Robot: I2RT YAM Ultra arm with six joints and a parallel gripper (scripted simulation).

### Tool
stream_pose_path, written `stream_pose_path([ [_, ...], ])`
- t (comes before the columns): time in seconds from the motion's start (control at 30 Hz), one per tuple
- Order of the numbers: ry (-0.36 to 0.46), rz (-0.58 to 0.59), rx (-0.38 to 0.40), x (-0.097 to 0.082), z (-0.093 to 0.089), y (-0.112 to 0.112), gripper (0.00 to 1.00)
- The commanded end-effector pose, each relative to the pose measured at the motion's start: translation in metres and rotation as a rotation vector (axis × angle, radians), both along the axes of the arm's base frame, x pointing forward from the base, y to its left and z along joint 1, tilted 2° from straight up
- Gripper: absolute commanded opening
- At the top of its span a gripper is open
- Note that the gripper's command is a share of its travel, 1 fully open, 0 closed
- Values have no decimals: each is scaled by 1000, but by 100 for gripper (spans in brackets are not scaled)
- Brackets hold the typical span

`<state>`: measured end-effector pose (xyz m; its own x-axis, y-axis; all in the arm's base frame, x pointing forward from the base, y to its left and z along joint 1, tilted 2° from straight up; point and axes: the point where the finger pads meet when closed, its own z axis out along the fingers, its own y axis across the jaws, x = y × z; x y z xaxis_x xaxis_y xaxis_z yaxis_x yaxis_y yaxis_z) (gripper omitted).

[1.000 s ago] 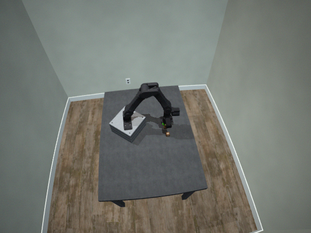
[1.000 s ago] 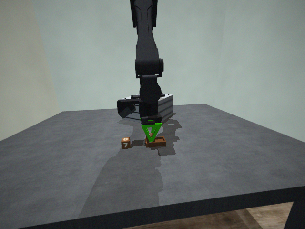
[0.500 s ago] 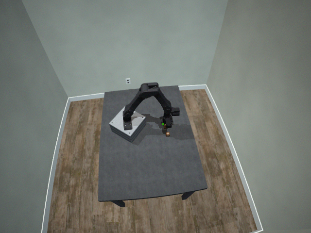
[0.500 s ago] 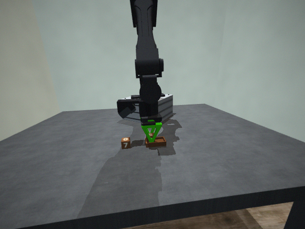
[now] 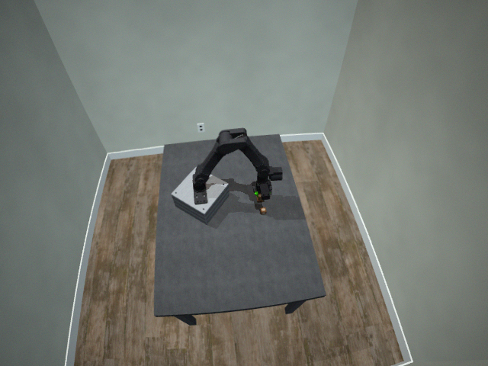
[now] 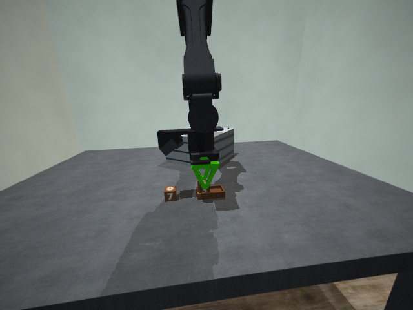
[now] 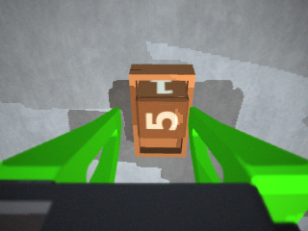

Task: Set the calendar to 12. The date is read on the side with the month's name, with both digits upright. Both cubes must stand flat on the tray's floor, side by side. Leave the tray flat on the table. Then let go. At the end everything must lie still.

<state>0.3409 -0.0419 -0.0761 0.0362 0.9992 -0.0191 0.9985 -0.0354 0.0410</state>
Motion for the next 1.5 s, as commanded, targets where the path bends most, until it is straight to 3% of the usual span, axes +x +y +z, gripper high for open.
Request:
stream_pose_path([
  [0.0,7,0,0,-2,16,0,45],
  [0.1,7,0,0,-2,21,0,45],
  [0.43,7,0,0,-4,71,1,45],
  [0.73,7,0,0,-4,80,2,45],
  [0.77,7,0,0,-4,80,2,100],
  [1.47,7,1,-1,-4,80,2,100],
])
